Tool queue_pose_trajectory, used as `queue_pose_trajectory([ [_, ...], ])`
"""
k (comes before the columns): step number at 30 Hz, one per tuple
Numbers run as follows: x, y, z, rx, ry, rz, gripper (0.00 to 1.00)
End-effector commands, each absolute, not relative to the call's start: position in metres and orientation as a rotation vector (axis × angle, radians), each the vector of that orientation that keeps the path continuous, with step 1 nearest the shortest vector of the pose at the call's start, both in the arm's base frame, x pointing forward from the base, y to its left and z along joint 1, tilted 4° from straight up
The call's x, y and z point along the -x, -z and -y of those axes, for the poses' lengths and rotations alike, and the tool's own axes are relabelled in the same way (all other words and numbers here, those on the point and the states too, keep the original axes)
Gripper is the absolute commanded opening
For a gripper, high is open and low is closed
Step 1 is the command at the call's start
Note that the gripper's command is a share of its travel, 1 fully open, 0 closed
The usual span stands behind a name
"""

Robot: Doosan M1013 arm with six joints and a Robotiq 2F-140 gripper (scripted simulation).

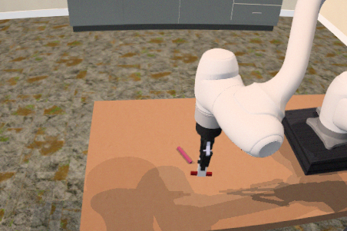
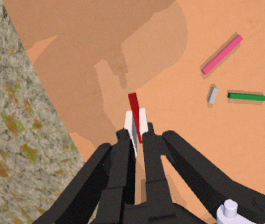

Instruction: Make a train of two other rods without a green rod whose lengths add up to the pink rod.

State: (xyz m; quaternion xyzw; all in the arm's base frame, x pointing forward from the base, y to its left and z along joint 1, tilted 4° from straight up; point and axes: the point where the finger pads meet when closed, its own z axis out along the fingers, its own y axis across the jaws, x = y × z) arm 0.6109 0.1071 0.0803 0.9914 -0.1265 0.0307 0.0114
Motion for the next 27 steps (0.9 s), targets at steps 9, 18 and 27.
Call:
queue_pose_trajectory([
  [9, -0.612, -0.084, -0.107, -3.096, -0.1, 0.399, 0.03],
  [18, -0.612, -0.086, -0.007, -3.065, -0.099, 0.618, 0.03],
  [27, -0.599, -0.087, 0.077, -3.026, -0.1, 0.806, 0.03],
])
